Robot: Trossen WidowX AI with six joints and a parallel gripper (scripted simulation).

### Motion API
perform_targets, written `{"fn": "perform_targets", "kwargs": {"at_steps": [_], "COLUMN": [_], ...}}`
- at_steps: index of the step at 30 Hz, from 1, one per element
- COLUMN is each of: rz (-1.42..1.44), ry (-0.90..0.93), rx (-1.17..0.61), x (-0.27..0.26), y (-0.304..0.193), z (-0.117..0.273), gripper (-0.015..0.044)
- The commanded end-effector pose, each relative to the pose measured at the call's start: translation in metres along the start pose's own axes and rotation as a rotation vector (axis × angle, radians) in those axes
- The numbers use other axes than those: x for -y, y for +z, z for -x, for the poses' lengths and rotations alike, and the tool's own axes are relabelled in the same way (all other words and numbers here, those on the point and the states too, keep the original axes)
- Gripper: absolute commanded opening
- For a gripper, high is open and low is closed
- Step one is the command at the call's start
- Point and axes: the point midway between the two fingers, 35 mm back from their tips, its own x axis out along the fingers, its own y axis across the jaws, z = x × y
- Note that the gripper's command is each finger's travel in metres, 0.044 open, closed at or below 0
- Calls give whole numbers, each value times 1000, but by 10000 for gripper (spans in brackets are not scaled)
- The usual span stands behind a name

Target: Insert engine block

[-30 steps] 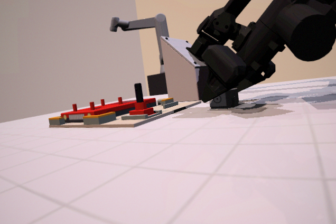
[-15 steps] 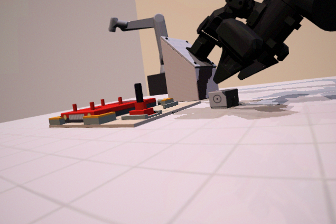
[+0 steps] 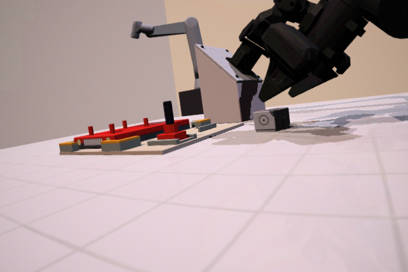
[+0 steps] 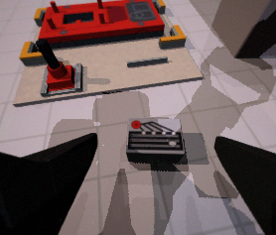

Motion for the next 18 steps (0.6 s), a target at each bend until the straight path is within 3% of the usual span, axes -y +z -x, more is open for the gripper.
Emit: {"fn": "perform_targets", "kwargs": {"at_steps": [1, 18], "rz": [4, 424], "ry": [-1, -15], "rx": [-2, -251], "x": [0, -1], "y": [0, 9], "z": [-1, -10], "gripper": [440, 440]}}
